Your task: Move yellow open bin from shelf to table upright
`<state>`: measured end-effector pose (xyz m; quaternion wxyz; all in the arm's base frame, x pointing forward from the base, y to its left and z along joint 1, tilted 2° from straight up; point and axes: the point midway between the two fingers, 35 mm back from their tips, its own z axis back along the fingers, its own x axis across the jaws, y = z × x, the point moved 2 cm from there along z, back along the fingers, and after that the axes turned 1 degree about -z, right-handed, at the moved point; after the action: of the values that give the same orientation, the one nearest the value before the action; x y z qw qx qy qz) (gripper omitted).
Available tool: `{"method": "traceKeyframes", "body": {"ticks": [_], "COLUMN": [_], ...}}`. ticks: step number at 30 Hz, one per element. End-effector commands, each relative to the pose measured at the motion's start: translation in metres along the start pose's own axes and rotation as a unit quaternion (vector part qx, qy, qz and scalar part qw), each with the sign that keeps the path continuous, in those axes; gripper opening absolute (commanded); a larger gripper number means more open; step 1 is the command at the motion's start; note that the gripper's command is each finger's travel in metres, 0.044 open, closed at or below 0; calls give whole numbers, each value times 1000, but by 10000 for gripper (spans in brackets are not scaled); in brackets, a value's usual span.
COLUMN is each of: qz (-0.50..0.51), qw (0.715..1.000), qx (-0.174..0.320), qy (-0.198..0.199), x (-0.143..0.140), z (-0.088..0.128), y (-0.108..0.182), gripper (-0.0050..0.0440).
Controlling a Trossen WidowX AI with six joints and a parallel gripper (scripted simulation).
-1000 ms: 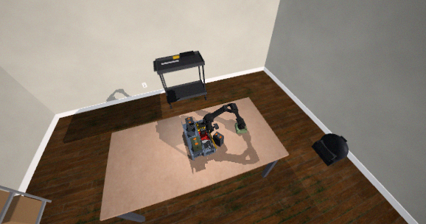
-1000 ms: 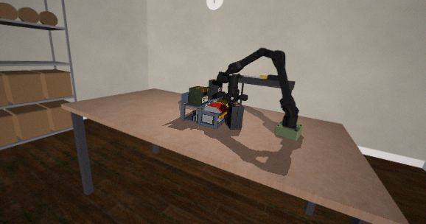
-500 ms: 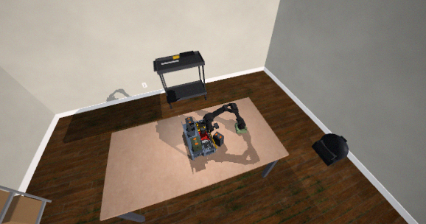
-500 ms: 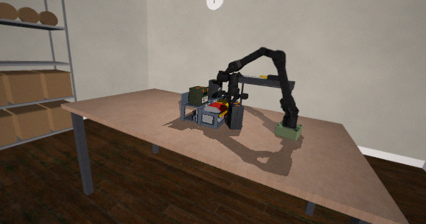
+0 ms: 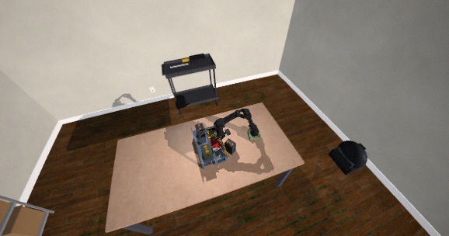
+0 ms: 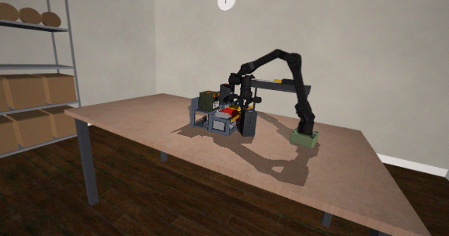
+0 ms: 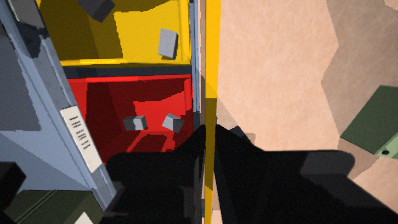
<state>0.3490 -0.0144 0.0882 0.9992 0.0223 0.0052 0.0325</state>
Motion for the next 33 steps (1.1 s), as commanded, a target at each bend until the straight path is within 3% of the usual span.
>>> {"method": "traceKeyframes", "body": {"ticks": [1, 33], "qz": [0, 0], "qw": [1000, 1000], "qx": [-4, -4], "qy": [-25, -25], "x": [5, 6], "z": [17, 15], "y": [-1, -1], "gripper": [0, 0]}}
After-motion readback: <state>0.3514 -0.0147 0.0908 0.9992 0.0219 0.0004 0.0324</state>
